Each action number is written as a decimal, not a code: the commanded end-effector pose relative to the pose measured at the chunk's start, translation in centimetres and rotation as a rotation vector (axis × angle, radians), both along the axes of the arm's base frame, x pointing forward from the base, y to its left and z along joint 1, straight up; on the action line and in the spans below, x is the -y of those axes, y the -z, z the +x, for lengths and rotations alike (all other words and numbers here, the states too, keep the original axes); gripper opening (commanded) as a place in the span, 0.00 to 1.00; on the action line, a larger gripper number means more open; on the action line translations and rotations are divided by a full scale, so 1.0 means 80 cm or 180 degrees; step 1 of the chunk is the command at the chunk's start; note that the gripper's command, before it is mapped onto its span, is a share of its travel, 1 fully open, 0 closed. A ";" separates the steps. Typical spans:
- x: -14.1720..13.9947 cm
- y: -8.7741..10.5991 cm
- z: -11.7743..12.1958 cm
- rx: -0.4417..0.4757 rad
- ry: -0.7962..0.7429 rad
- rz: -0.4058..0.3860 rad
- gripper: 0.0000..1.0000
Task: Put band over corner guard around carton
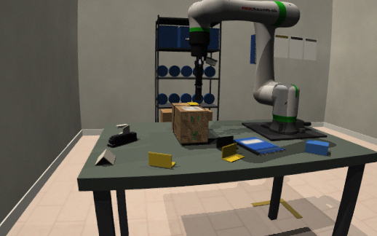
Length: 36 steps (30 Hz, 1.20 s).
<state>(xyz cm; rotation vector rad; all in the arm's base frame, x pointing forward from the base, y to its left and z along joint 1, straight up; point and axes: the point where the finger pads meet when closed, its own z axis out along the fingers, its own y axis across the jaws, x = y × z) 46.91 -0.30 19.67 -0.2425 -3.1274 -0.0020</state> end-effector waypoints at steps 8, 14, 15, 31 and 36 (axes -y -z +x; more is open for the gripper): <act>0.000 0.001 0.000 0.0005 0.0000 -0.0001 0.18; 0.000 0.005 0.001 0.0006 0.0001 -0.0001 0.18; 0.000 0.006 0.001 0.0006 0.0001 -0.0001 0.18; -0.001 0.019 0.001 0.0006 0.0001 -0.0001 0.18; -0.001 0.022 0.001 0.0006 0.0001 -0.0001 0.18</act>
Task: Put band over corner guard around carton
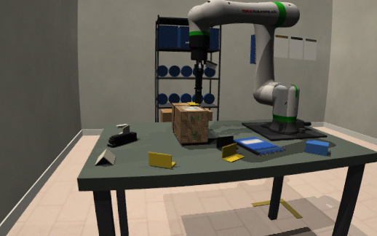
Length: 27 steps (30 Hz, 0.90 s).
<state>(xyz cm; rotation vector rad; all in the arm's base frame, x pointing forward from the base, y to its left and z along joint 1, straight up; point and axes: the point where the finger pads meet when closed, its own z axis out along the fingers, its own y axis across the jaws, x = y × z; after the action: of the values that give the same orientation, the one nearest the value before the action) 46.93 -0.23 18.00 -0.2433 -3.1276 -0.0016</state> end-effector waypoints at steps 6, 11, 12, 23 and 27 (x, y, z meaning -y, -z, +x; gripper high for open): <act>0.000 0.005 0.001 0.0005 0.0000 -0.0001 0.18; 0.000 0.008 0.001 0.0005 0.0000 -0.0001 0.18; 0.000 0.008 0.001 0.0005 0.0000 -0.0001 0.18; 0.000 0.009 0.001 0.0005 0.0000 -0.0001 0.18; 0.000 0.009 0.001 0.0005 0.0000 -0.0001 0.18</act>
<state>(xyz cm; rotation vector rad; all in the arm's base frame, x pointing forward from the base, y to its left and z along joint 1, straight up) 46.93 -0.19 17.20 -0.2433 -3.1276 -0.0017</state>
